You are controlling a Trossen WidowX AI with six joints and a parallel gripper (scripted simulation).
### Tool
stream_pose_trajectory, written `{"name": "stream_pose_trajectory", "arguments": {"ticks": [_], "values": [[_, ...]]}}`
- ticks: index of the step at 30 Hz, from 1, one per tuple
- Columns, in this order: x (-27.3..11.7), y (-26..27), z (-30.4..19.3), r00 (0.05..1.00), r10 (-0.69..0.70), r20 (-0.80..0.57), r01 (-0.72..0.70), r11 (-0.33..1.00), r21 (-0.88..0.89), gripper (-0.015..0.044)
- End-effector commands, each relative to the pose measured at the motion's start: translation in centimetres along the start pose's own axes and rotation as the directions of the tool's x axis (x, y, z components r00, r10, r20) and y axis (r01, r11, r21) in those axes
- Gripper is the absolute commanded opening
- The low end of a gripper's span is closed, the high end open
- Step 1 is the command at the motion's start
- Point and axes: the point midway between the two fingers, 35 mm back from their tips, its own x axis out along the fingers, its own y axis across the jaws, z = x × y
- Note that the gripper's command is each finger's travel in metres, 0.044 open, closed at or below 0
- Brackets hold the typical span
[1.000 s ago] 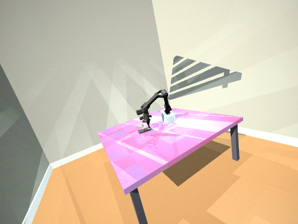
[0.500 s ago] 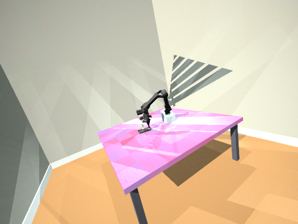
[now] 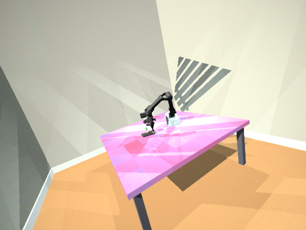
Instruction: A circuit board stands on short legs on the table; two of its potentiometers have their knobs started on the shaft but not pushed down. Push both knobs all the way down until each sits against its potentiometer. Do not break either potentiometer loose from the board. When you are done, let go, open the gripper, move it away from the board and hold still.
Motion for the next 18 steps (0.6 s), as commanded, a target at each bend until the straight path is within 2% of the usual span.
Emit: {"name": "stream_pose_trajectory", "arguments": {"ticks": [1, 18], "values": [[0.5, 0.2, -0.1, 1.000, -0.004, -0.010, 0.004, 1.000, -0.012, 0.0000], [-2.0, 0.2, 0.0, 1.000, -0.005, -0.010, 0.005, 1.000, -0.012, 0.0000]]}}
